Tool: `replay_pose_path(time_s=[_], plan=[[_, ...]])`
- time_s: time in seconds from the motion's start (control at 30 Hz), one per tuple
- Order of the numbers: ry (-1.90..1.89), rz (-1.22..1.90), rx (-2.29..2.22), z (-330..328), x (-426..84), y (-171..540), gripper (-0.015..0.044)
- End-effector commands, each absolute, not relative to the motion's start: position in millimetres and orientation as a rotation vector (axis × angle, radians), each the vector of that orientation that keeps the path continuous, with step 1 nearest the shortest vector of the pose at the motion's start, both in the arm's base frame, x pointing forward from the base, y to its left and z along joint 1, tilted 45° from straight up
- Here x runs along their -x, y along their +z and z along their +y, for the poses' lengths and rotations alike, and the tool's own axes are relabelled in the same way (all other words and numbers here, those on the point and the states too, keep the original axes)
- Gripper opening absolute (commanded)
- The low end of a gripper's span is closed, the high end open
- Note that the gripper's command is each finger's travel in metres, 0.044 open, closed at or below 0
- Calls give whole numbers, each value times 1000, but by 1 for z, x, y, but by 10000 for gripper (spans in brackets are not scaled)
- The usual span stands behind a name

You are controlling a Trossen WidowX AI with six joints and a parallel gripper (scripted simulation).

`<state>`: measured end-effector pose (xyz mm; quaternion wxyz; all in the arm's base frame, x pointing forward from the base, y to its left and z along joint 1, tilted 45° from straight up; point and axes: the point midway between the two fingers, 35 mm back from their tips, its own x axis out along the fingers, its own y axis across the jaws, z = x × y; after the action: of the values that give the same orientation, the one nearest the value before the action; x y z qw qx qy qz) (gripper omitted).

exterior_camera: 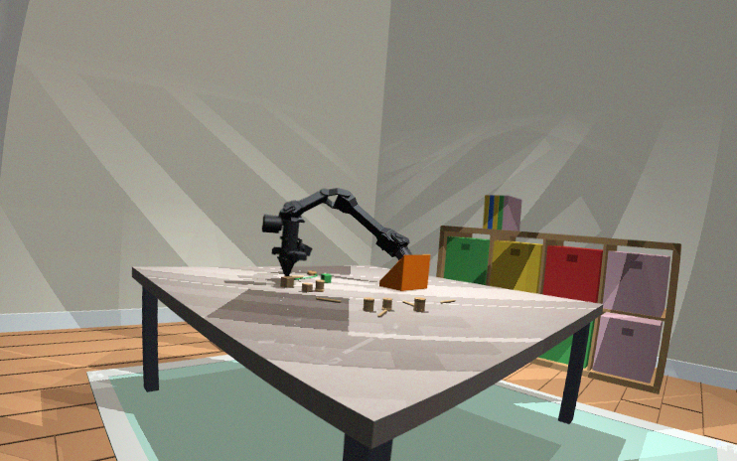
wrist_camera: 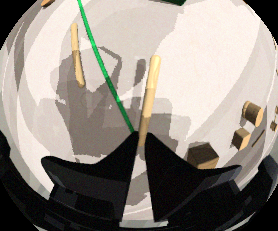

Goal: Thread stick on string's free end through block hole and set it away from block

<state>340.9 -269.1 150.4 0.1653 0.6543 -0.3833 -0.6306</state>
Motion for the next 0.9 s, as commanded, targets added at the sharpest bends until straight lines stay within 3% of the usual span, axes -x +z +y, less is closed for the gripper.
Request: replay_pose_path(time_s=[0.0, 0.87], plan=[[-1795, -1092, -1871, -268, -339, 146, 0], [-1800, -1092, -1868, -262, -317, 139, 0]])
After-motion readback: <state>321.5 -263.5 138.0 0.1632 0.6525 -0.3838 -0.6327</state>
